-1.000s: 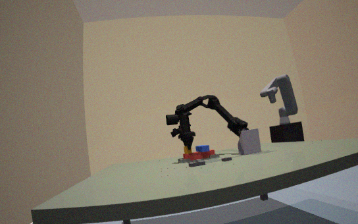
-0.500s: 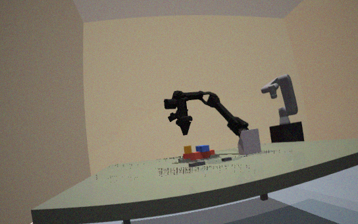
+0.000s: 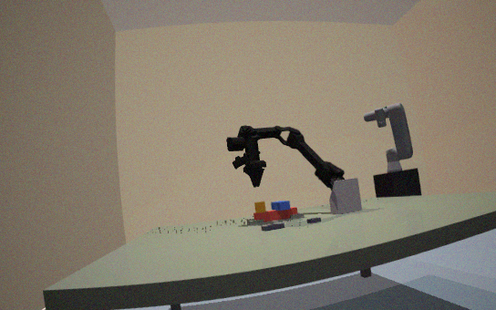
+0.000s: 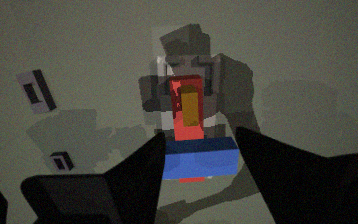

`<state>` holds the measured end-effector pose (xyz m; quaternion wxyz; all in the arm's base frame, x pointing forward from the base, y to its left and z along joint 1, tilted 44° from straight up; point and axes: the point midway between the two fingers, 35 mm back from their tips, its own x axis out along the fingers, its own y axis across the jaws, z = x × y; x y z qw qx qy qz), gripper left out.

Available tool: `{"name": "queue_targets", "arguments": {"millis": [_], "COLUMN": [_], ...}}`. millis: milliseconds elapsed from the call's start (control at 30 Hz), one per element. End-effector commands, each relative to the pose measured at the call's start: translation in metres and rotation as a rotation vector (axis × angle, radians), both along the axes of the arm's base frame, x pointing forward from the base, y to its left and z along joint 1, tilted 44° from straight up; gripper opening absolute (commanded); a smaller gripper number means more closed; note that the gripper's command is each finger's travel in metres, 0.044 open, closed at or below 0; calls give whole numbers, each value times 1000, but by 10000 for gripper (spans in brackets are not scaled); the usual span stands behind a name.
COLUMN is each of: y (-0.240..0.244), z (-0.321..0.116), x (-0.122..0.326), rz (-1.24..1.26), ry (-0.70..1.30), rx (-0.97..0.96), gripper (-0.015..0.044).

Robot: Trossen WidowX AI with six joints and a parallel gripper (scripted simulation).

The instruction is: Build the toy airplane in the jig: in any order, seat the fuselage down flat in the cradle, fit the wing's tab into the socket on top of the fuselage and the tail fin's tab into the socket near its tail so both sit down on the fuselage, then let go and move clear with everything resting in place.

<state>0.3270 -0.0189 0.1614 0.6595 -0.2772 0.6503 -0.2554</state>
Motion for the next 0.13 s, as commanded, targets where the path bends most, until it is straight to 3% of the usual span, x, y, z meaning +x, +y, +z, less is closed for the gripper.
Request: {"name": "queue_targets", "arguments": {"millis": [0,100], "y": [-1,-1], "z": [-1,-1], "x": [0,0], "rz": [-2,-2], "ry": [6,6], "rx": [4,4], "gripper": [260,260]}}
